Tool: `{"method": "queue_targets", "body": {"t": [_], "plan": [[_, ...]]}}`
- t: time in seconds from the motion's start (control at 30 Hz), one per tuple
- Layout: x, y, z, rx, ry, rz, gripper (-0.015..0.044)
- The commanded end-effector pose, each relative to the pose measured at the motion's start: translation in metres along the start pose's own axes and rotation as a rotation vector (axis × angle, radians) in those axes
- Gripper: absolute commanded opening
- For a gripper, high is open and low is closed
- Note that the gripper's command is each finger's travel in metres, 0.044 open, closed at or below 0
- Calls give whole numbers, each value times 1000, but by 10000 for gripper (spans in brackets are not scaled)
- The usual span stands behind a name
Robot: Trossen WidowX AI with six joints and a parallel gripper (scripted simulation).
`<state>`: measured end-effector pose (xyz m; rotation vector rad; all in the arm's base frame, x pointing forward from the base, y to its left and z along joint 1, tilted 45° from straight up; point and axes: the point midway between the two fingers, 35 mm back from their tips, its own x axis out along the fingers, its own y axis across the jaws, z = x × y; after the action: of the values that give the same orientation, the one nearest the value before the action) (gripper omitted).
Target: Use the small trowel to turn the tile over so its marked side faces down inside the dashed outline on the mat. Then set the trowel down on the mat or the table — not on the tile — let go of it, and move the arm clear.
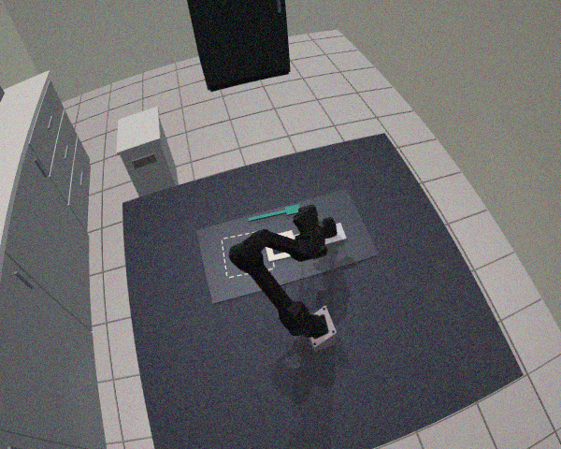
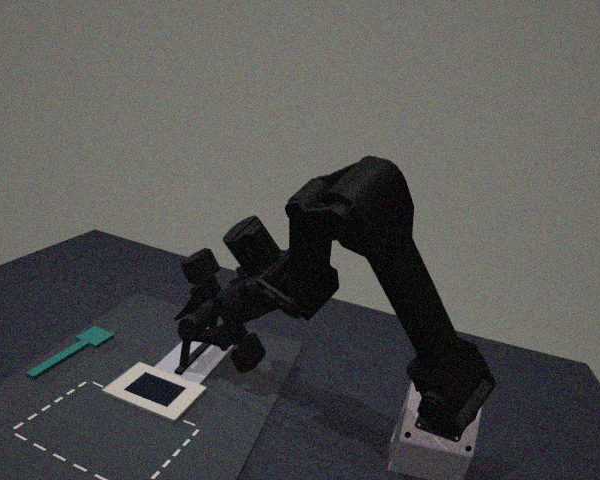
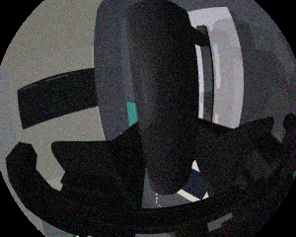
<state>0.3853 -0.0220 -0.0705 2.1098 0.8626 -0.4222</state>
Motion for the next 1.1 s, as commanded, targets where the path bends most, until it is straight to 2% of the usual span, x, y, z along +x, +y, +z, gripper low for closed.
{"method": "queue_targets", "body": {"t": [0.0, 0.53, 1.07], "plan": [[-1, 3, -12, -8, 12, 5, 0], [-4, 5, -26, 9, 26, 6, 0], [-26, 30, -30, 72, 80, 5, 0]]}}
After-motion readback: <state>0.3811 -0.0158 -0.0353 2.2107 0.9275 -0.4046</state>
